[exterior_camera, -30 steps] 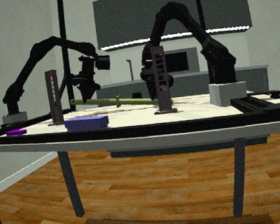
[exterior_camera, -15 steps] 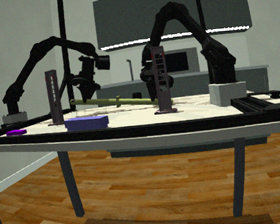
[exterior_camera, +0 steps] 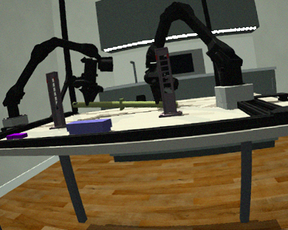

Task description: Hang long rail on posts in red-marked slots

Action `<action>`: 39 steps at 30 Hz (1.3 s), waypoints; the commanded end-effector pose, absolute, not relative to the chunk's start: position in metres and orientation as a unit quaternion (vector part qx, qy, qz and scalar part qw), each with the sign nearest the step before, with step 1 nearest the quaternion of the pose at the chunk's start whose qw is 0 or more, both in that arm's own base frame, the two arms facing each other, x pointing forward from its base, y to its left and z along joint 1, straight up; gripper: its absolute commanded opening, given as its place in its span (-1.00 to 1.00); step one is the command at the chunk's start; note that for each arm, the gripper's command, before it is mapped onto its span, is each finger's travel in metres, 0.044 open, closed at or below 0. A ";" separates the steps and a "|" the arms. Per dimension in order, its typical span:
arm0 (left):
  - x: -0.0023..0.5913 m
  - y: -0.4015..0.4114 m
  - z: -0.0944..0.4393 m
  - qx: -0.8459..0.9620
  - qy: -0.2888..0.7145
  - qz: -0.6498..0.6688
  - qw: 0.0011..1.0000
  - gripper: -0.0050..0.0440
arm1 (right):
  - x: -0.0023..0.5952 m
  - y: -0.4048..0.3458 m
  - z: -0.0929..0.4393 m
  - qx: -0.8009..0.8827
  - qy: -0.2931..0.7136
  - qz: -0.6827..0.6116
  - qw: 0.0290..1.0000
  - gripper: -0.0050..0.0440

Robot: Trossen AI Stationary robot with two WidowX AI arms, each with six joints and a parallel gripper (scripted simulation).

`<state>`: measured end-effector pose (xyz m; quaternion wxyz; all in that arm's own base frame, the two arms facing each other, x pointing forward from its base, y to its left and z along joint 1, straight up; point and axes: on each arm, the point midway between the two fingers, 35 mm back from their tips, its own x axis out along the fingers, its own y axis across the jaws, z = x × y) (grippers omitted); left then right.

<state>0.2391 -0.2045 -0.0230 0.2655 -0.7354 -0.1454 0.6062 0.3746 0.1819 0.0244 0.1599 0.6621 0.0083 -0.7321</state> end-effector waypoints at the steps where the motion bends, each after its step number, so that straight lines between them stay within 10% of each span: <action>1: 0.240 -0.204 -0.025 -0.735 -0.146 0.605 0.268 -0.80 | 0.376 0.182 0.025 0.664 0.008 -0.730 0.159 -0.80; 39: 0.237 -0.203 0.015 -0.679 -0.133 0.662 0.289 -0.80 | 0.374 0.182 0.010 0.722 0.009 -0.677 0.146 -0.80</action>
